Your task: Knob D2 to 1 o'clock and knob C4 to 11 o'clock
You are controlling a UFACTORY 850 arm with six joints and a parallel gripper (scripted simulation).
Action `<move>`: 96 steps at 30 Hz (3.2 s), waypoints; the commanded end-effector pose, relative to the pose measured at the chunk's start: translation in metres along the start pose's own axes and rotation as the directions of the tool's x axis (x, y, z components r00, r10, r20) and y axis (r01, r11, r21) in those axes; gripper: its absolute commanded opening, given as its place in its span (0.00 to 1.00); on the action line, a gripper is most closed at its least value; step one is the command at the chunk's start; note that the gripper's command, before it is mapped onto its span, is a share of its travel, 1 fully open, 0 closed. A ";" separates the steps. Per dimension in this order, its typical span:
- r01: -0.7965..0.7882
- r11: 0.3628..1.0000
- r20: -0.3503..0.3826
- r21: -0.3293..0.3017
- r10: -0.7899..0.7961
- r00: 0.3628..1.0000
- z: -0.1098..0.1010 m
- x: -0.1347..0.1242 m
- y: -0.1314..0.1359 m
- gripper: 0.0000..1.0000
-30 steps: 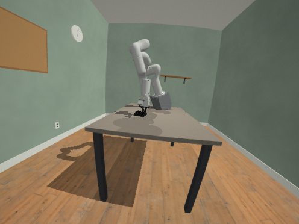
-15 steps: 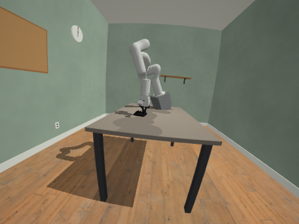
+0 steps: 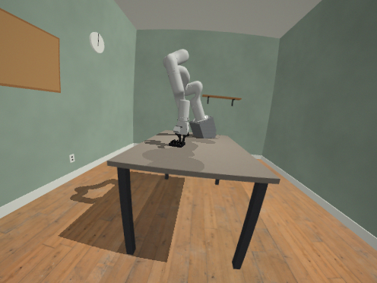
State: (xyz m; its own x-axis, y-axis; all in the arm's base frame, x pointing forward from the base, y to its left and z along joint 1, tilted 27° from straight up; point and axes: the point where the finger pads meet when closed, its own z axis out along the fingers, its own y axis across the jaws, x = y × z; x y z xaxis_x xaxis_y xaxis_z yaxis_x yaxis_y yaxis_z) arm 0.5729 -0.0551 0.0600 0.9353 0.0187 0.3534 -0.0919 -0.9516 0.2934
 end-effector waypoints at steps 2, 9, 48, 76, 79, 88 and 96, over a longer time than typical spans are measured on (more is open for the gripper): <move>0.000 1.000 -0.001 0.000 0.000 1.000 0.000 0.001 0.000 0.19; 0.000 1.000 -0.001 0.000 0.000 1.000 0.000 0.001 0.000 0.19; 0.000 1.000 -0.001 0.000 0.000 1.000 -0.036 0.001 0.000 0.19; -0.001 1.000 -0.002 0.001 0.001 1.000 -0.055 -0.001 0.000 0.19; -0.001 1.000 -0.002 0.001 0.001 1.000 -0.055 -0.001 0.000 0.19; -0.001 1.000 -0.002 0.001 0.001 1.000 -0.055 -0.001 0.000 0.19; -0.001 1.000 -0.002 0.001 0.001 1.000 -0.055 -0.001 0.000 0.19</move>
State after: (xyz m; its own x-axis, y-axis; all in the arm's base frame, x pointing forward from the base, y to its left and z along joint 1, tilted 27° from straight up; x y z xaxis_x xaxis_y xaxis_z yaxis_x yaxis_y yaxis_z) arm 0.5525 -0.0385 0.1073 0.9349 0.0177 0.3545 -0.0927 -0.9519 0.2922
